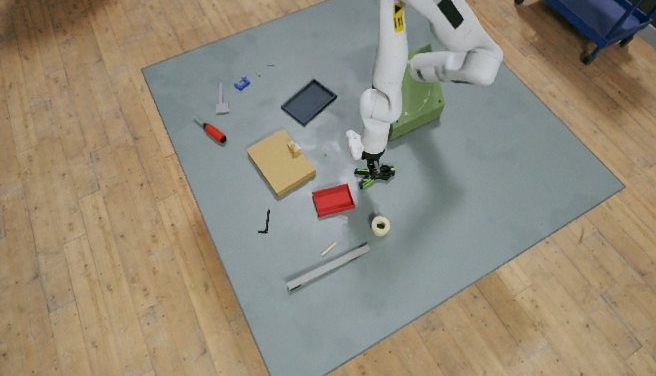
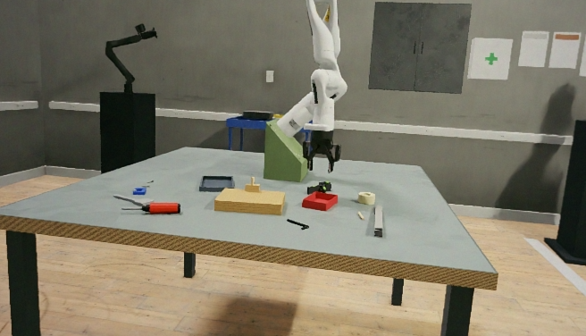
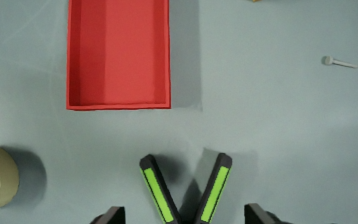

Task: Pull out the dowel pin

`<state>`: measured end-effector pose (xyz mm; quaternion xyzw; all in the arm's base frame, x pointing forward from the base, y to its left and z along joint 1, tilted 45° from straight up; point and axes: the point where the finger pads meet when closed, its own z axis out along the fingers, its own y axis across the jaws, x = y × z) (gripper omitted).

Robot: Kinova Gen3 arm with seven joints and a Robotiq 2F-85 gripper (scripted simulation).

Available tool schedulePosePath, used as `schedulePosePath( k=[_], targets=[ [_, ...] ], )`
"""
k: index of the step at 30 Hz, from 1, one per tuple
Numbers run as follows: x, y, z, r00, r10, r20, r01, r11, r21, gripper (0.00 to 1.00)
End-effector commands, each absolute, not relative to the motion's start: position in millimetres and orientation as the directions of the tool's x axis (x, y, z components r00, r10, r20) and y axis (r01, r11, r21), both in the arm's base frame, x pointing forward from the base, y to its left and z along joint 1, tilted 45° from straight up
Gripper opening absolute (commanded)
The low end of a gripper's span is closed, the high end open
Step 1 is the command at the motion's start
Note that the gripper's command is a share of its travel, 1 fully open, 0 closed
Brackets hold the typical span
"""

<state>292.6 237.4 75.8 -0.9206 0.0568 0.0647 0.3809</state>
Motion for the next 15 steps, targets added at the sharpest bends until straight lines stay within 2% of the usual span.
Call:
schedulePosePath(
  k=[1, 15],
  targets=[
    [293.0, 238.2, 74.7, 0.985, -0.058, -0.161, -0.155, -0.704, -0.693, 0.77],
    [292.1, 246.8, 65.8, 0.985, -0.059, -0.16, -0.155, -0.705, -0.692, 0.77]
  ],
)
